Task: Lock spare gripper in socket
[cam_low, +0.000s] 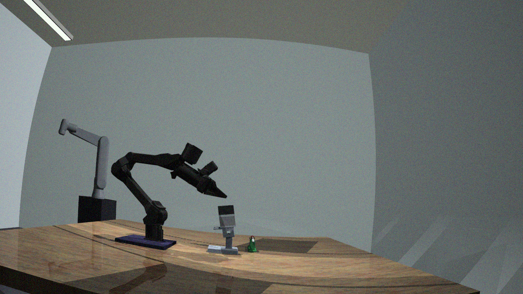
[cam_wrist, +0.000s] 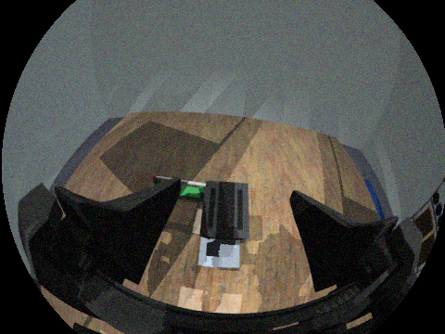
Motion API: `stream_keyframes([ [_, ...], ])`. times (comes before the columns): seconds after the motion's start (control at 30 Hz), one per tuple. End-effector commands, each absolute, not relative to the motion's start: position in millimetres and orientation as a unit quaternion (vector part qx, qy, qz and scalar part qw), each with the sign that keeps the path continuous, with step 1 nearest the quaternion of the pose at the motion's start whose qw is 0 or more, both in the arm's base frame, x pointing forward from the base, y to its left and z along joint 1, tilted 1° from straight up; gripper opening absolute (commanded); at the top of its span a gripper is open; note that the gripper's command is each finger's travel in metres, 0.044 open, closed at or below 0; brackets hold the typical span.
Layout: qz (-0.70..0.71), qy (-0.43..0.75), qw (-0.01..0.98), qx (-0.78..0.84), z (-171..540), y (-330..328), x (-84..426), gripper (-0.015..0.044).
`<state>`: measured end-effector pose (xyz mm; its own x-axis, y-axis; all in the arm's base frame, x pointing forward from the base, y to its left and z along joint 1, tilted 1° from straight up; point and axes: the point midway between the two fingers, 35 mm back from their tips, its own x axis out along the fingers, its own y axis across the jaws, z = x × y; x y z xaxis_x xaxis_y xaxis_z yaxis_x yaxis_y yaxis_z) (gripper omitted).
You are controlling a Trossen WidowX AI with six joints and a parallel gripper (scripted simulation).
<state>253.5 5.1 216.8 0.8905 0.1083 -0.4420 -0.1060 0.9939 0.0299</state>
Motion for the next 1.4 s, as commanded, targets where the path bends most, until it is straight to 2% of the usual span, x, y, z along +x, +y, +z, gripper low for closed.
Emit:
stream_keyframes([
  [0.0,0.055,0.228,0.972,0.002,226.0,5.0,253.7,0.044],
  [0.53,0.053,0.226,0.973,0.003,246.1,4.2,251.7,0.044],
  [0.87,0.05,0.263,0.963,0.014,239.7,51.9,241.5,0.018],
  [1.37,0.054,0.224,0.973,0.006,256.3,117.4,195.6,0.018],
])
